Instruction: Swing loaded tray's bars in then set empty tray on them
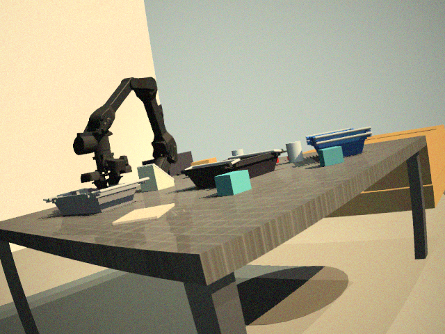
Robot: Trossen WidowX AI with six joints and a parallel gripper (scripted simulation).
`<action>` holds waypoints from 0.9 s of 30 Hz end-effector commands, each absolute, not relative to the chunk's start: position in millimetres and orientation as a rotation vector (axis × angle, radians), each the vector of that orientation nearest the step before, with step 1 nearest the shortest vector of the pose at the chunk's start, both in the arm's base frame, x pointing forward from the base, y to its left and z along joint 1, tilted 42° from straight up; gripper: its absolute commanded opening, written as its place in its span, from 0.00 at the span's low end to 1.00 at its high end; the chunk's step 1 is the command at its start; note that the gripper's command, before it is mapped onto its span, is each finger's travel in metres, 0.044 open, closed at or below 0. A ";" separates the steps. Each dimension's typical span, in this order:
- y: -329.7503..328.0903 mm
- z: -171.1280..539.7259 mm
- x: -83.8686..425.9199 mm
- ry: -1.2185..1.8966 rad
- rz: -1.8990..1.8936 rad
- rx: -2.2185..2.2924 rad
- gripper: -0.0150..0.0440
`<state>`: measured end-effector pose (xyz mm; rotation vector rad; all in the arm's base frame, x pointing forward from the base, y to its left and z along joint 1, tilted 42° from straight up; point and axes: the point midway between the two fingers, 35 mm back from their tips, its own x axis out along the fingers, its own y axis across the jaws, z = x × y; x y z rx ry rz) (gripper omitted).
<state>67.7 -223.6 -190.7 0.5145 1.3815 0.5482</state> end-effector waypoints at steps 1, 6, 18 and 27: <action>-221.8 -190.2 68.0 1.379 0.551 0.525 0.44; -221.8 -190.2 68.0 1.379 0.551 0.525 0.38; -232.2 -180.4 66.9 1.379 0.550 0.525 0.25; -268.3 -137.4 60.4 1.380 0.550 0.525 0.25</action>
